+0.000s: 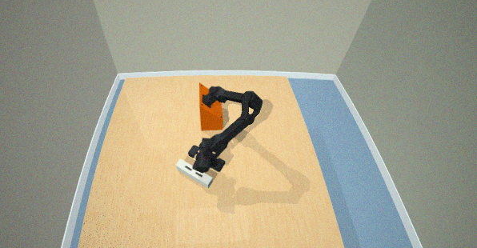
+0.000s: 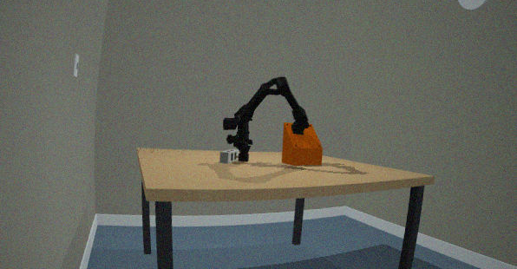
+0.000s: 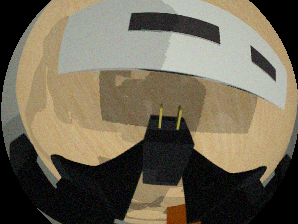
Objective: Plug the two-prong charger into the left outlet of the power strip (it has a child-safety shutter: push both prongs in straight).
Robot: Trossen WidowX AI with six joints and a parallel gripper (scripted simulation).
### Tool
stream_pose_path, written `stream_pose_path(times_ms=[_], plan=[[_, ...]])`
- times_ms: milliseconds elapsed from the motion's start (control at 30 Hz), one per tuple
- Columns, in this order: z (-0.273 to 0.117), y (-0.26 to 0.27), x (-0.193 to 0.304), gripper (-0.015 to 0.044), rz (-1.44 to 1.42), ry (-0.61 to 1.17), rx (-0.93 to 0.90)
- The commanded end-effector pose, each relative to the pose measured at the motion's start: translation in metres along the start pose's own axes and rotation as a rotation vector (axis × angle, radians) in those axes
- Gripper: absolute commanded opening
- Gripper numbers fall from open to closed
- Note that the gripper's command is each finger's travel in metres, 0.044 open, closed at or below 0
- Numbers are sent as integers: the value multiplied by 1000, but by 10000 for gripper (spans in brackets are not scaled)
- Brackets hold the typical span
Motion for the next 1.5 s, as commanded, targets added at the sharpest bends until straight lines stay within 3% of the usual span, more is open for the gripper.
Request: stream_pose_path(times_ms=[0,1467], plan=[[0,1,-5,0,14,2,-7],[0,3,-18,0,28,2,-9]])
Point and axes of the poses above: the point midway between the two fingers, 35 mm back from their tips, its own z axis out along the fingers, its own y axis across the jaws, x = y × z, the point moved 7 cm from there along -z, back along the fingers, and after that the axes turned 8 degrees about -z, right-handed, at the moved point
